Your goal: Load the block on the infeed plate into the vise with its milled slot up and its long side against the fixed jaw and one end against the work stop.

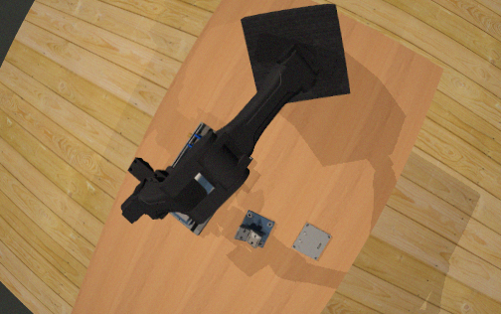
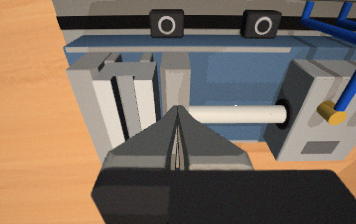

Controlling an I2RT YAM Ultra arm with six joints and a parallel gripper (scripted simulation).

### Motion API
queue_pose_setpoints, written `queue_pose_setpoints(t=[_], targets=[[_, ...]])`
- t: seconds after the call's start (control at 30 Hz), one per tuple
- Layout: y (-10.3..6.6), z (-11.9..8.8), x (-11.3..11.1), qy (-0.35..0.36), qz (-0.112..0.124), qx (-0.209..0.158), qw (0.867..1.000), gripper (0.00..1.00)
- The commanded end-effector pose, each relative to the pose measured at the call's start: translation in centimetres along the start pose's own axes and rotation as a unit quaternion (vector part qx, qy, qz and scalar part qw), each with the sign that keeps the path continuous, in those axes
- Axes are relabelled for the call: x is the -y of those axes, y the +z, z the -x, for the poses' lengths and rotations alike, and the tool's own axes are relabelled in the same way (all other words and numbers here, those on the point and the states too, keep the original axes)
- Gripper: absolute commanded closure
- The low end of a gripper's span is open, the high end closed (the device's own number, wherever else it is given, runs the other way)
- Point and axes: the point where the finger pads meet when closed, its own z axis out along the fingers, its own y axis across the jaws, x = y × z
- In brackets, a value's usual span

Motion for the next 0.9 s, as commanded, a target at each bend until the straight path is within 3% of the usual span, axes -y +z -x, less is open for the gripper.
queue_pose_setpoints(t=[0.0,0.87], targets=[[-0.68,0.38,-1.46,-0.004,0.018,0.011,1.000,1.00],[-1.01,0.47,-1.62,-0.004,0.021,0.013,1.000,1.00]])
